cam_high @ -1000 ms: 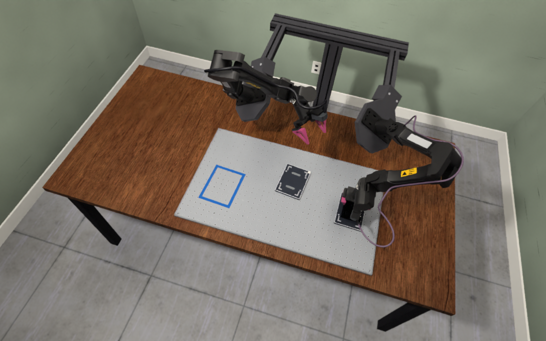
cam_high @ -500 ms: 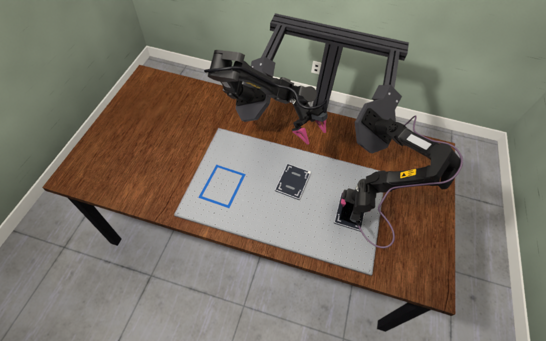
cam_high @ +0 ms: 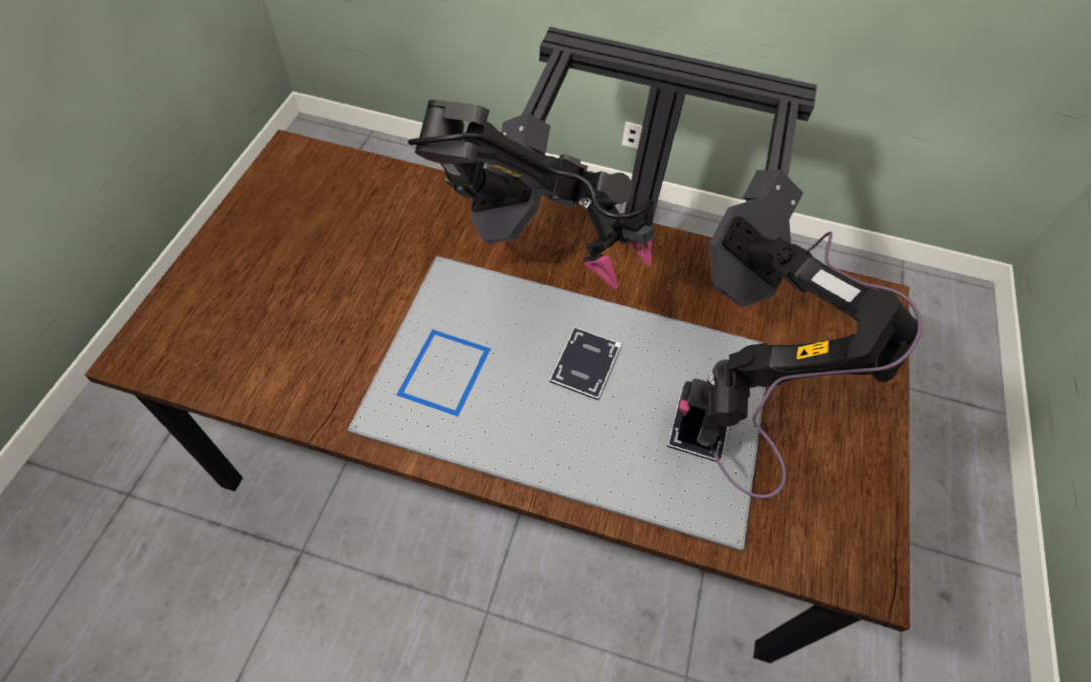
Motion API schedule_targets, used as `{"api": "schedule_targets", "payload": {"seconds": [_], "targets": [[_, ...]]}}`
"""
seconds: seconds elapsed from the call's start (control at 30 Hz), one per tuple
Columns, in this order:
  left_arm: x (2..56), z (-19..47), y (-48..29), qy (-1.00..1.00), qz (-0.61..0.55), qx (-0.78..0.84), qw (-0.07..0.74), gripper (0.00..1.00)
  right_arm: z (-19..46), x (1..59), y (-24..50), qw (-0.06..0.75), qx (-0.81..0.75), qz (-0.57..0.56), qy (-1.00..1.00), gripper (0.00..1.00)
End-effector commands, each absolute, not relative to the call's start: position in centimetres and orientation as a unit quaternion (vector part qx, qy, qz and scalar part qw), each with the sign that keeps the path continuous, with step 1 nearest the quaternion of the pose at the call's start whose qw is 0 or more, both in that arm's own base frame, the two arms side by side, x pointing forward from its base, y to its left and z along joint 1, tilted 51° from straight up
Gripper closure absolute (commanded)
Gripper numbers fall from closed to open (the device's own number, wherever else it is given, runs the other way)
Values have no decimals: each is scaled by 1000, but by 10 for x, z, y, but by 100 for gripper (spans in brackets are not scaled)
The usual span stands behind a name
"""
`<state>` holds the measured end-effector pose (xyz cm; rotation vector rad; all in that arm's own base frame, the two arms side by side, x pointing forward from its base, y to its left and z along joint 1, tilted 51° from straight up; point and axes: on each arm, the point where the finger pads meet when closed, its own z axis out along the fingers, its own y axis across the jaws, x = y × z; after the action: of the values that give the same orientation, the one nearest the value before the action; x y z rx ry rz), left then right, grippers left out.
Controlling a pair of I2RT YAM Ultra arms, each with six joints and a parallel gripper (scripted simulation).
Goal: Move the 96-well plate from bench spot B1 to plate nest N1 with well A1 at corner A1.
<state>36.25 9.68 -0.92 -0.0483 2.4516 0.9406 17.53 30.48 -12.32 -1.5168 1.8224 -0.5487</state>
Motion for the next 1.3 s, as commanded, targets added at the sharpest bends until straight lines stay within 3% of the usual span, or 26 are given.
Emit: {"api": "schedule_targets", "payload": {"seconds": [0.0, 0.67, 0.7, 0.77, 0.8, 1.27], "targets": [[371, -13, 99, 902, 343, -14, 263, 22, -110, 174, 331, 373, -575, -186, 703, 0], [369, -18, 101, 905, 346, -18, 248, 22, -110, 174, 331, 373, -575, -186, 703, 0], [369, -18, 101, 905, 346, -18, 248, 11, -110, 174, 331, 373, -575, -186, 703, 0], [369, -18, 101, 905, 346, -18, 248, 11, -110, 174, 331, 373, -575, -186, 703, 0], [369, -18, 101, 905, 346, -18, 248, 0, -110, 174, 331, 373, -575, -186, 703, 0], [347, -7, 90, 904, 352, -13, 243, 0, -110, 174, 331, 373, -575, -186, 703, 0]]}}
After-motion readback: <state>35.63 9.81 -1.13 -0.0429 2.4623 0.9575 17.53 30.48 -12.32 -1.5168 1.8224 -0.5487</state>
